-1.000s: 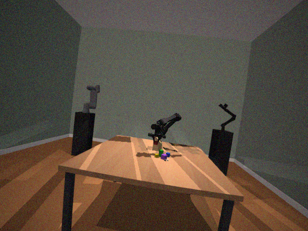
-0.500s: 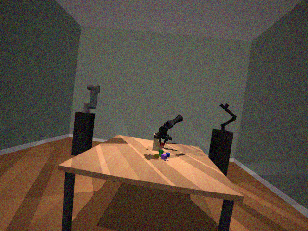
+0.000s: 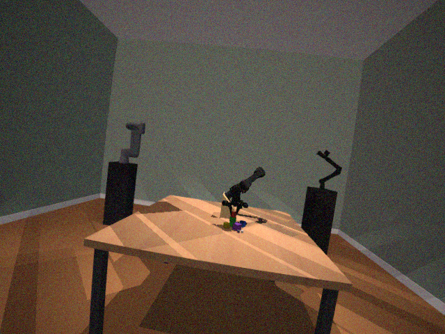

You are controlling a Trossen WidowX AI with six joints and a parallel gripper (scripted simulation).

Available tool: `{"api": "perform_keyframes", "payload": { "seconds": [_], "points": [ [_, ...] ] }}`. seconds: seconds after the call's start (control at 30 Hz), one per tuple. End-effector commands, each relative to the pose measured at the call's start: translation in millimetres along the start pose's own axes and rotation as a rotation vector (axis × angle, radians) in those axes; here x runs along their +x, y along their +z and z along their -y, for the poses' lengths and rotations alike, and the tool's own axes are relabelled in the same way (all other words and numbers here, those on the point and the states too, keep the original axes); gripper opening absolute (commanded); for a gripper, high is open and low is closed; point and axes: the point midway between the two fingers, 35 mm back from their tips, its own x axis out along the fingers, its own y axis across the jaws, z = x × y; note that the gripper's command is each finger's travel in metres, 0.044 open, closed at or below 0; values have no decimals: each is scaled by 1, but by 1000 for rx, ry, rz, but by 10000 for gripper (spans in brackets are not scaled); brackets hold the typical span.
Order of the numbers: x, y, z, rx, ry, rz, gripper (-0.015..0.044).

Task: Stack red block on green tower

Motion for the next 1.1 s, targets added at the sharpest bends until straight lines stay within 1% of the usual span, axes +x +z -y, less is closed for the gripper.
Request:
{"api": "perform_keyframes", "payload": {
  "seconds": [0.0,0.73,1.07],
  "points": [
    [2,-1,0,10,5,4,0],
    [0,0,1,10,5,4,0],
    [2,-1,1,6,0,2,263]
  ]
}}
